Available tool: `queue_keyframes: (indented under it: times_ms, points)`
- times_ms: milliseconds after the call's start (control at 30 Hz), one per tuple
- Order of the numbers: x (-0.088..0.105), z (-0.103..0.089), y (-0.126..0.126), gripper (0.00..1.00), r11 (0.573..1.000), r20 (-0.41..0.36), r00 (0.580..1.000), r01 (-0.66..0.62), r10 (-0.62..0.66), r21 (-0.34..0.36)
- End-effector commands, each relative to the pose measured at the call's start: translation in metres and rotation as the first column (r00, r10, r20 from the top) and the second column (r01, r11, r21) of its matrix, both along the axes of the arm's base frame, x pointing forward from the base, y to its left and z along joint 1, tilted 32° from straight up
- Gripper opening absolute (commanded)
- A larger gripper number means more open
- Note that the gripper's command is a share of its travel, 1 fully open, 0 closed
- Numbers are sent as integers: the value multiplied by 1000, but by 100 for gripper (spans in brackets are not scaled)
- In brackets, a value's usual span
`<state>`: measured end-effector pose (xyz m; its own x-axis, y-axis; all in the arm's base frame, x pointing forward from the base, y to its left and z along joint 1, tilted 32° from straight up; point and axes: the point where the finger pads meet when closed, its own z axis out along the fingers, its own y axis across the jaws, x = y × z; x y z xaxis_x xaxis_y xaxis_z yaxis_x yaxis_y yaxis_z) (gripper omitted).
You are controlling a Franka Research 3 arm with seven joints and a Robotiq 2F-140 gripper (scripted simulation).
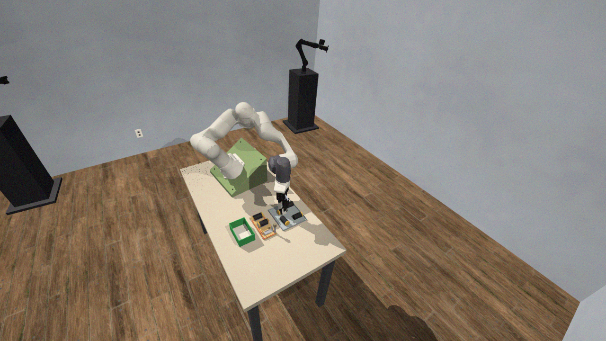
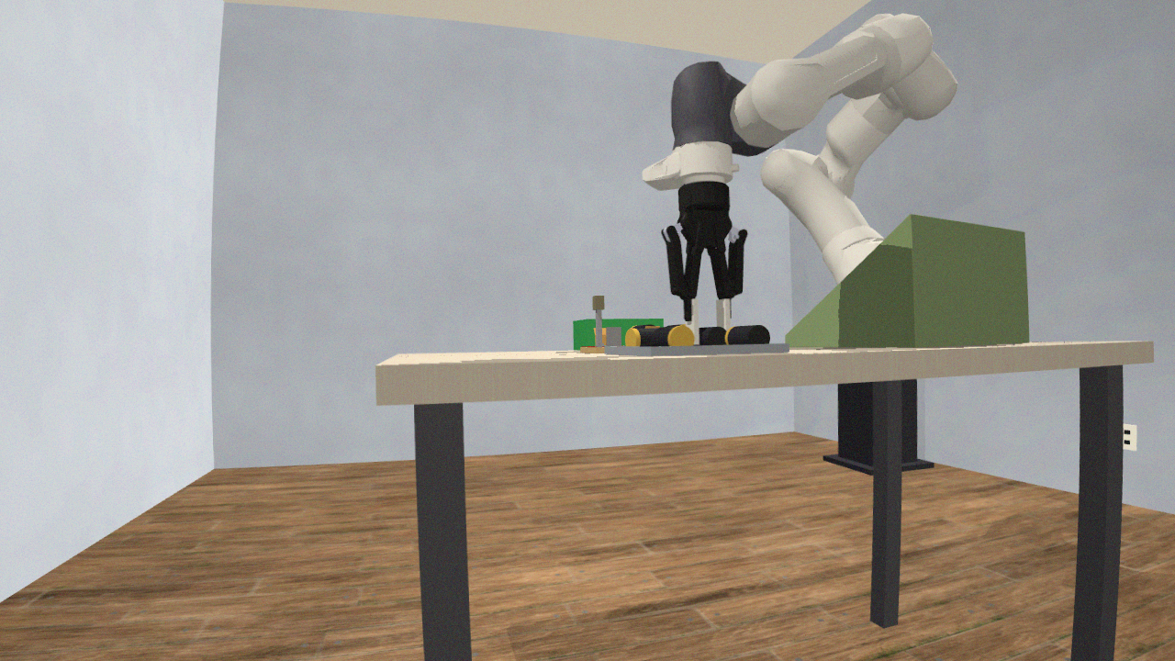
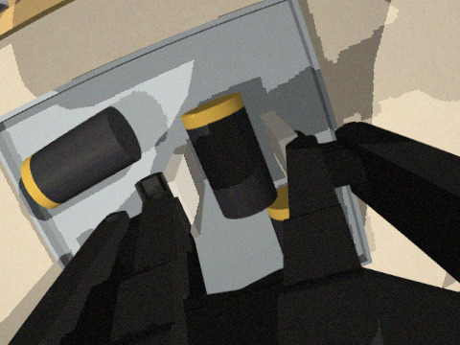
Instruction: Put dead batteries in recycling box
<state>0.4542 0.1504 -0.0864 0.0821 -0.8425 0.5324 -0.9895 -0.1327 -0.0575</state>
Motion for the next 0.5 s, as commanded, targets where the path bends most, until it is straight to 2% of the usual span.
queue_keyframes:
  times_ms: [0,67,100,467]
  points:
    - [2,-1,1,29,1000,0,1000,-11,11,1]
    - [2,-1,1,29,1000,0,1000,-11,11,1]
    - [2,-1,1,16,1000,0,1000,-11,11,1]
    - [2,-1,1,16,1000,0,1000,-11,11,1]
